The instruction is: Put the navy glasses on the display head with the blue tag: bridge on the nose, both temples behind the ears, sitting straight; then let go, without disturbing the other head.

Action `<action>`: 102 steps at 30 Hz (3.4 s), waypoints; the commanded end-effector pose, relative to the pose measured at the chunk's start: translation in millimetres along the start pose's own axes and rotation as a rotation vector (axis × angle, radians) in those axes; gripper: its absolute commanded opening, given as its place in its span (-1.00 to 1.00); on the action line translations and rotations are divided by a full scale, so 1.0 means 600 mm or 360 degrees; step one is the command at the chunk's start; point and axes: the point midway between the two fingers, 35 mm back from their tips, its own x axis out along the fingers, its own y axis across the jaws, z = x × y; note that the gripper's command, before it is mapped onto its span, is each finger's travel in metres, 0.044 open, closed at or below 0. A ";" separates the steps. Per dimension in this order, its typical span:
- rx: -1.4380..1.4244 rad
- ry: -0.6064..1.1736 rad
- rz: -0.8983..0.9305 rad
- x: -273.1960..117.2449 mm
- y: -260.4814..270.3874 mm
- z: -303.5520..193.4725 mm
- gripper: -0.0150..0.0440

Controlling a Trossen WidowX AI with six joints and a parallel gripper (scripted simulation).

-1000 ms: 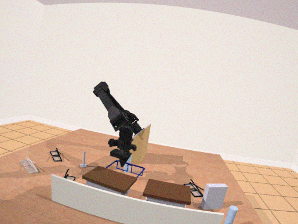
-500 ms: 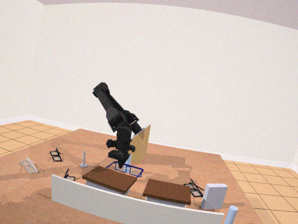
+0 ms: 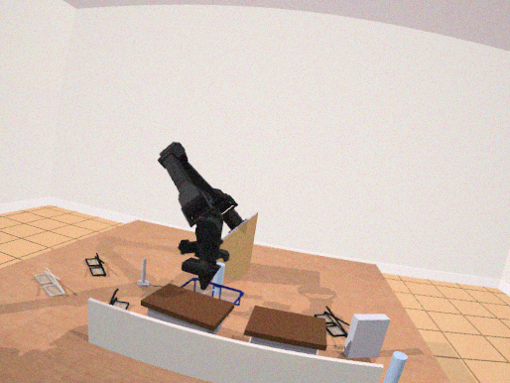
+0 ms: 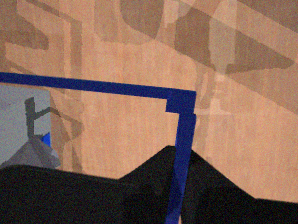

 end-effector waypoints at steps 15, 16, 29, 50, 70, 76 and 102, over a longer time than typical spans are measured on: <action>-0.0007 -0.0007 0.0003 0.000 0.041 0.001 -0.49; -0.0007 -0.0007 0.0003 0.000 0.044 0.001 -0.49; -0.0006 -0.0007 0.0004 0.001 0.072 0.001 -0.49; -0.0004 -0.0007 0.0005 0.005 0.117 0.002 -0.49; -0.0004 -0.0007 0.0006 0.009 0.129 0.002 -0.49; -0.0004 -0.0007 0.0006 0.010 0.129 0.002 -0.49; 0.0000 0.0004 -0.0040 -0.027 0.131 0.000 -0.13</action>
